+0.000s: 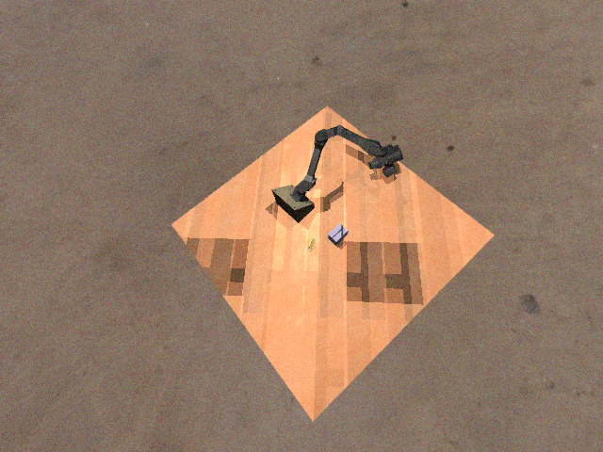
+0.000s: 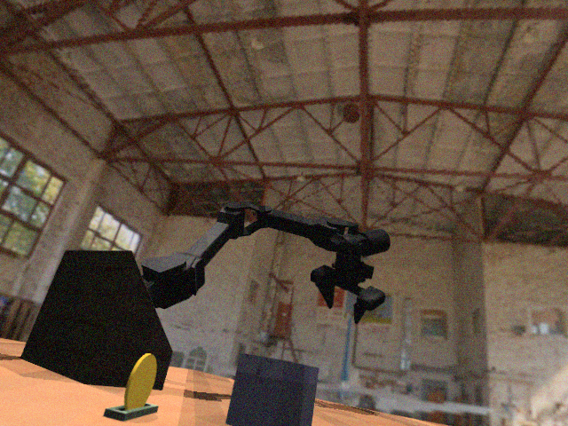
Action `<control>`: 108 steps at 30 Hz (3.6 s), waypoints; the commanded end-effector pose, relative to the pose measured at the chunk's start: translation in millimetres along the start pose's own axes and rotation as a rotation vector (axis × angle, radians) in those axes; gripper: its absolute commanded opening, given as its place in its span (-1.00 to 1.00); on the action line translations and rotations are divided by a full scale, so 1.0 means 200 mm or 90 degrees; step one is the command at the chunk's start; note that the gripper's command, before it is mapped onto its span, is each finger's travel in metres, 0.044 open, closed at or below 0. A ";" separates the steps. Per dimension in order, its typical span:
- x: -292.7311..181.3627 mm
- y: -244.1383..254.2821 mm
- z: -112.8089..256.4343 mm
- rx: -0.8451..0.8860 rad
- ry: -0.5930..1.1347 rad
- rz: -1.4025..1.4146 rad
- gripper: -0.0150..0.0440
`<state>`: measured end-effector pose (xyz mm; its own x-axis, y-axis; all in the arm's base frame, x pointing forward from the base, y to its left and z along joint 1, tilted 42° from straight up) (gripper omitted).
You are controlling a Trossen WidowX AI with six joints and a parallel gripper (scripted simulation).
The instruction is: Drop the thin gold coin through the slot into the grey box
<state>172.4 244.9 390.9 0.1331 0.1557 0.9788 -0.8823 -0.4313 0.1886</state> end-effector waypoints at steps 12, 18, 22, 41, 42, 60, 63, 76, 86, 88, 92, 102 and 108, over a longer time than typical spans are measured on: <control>-0.43 -0.50 0.37 -0.278 0.053 -0.260 0.05; -0.79 -0.66 0.70 -0.421 0.059 -0.475 0.05; -1.04 -0.69 0.92 -0.504 0.056 -0.629 0.05; -2.17 -0.03 1.50 -0.654 -0.033 -1.436 0.05; -2.18 -0.02 1.50 -0.652 -0.034 -1.443 0.05; -2.36 -0.10 1.31 -0.651 -0.035 -1.442 0.05; -2.38 -0.11 1.29 -0.651 -0.035 -1.442 0.05; -2.45 -0.14 1.22 -0.651 -0.035 -1.442 0.05; -2.50 -0.16 1.16 -0.650 -0.035 -1.442 0.05; -2.51 -0.17 1.15 -0.650 -0.035 -1.442 0.05; -2.53 -0.17 1.13 -0.649 -0.036 -1.442 0.05; -2.55 -0.18 1.10 -0.648 -0.036 -1.443 -0.30; -2.55 -0.18 1.10 -0.648 -0.036 -1.443 -0.49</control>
<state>236.0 -15.3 -97.1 0.7222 -0.4488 -0.5263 0.6751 0.6231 0.3950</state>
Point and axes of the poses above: the point midway between the two fingers, 35 mm back from their tips, its own z axis back along the fingers, its own y axis across the jaws, x = y × z, the point moved 4 cm from there along z, back along the fingers, and after that the axes turned 10 degrees about z, right-handed, at the moved point
